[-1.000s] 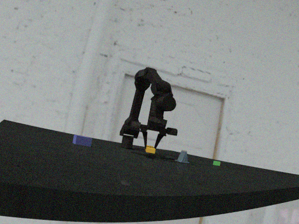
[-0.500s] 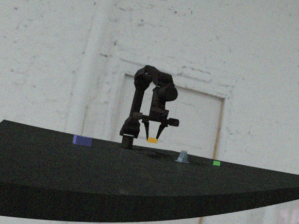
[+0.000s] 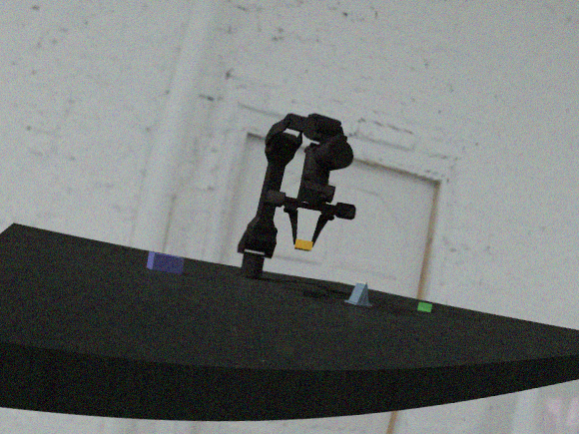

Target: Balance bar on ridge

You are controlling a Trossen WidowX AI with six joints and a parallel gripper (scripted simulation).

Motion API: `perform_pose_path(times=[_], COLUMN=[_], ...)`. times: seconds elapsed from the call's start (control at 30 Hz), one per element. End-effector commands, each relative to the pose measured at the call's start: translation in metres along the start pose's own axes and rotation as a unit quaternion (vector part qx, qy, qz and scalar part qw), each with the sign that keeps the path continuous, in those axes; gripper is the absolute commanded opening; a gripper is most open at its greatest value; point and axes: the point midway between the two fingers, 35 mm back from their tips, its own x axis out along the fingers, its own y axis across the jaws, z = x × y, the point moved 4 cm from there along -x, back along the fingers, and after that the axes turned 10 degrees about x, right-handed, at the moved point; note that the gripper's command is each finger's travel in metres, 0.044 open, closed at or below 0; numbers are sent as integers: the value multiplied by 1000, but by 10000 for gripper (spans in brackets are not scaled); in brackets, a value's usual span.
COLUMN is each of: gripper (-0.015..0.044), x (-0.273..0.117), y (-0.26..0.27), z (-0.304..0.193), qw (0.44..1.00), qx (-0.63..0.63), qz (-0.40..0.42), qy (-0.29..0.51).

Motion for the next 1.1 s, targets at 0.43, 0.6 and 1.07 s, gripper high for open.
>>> perform_pose_path(times=[0.43, 0.6, 1.07], gripper=[0, 0, 0], x=[-7, -7, -6], y=[56, 74, 114], z=[0, -3, -25], qw=[976, 957, 871], qx=[216, 291, 491], qz=[4, 5, 6], qy=[-3, -2, 1])
